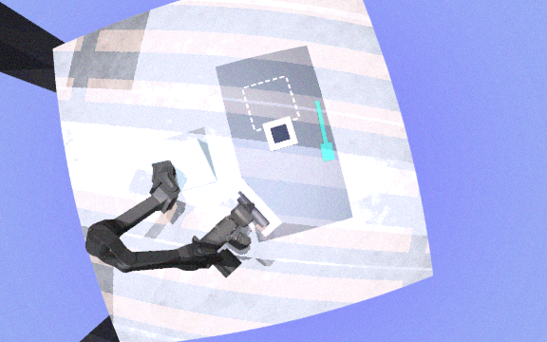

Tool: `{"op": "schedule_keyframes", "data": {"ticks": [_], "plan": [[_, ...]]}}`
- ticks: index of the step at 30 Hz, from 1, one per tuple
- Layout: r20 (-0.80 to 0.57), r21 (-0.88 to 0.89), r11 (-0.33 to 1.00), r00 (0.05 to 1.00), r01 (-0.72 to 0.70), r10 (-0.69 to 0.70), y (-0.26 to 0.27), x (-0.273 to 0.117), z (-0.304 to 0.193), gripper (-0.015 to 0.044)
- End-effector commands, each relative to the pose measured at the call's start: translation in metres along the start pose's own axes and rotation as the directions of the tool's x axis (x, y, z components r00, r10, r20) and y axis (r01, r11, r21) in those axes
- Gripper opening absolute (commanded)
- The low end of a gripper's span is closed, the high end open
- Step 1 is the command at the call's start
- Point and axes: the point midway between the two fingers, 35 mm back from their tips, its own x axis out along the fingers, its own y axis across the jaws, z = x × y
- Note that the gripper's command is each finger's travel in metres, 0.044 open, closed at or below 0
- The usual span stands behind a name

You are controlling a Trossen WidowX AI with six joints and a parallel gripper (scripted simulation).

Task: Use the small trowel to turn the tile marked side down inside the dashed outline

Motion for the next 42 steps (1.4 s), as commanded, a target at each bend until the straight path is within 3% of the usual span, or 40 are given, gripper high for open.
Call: {"op": "schedule_keyframes", "data": {"ticks": [1, 18, 24, 42], "plan": [[-0.012, 0.008, 1.0, 1.0, 0.006, -0.005, -0.002, 0.01, -0.003, 0.03], [-0.012, 0.008, 1.0, 1.0, 0.005, -0.005, -0.001, 0.034, -0.006, 0.03], [-0.012, 0.008, 1.0, 1.0, 0.005, -0.005, -0.001, 0.034, -0.006, 0.0142], [-0.012, 0.008, 1.0, 1.0, 0.005, -0.005, -0.001, 0.034, -0.006, 0.0023]]}}
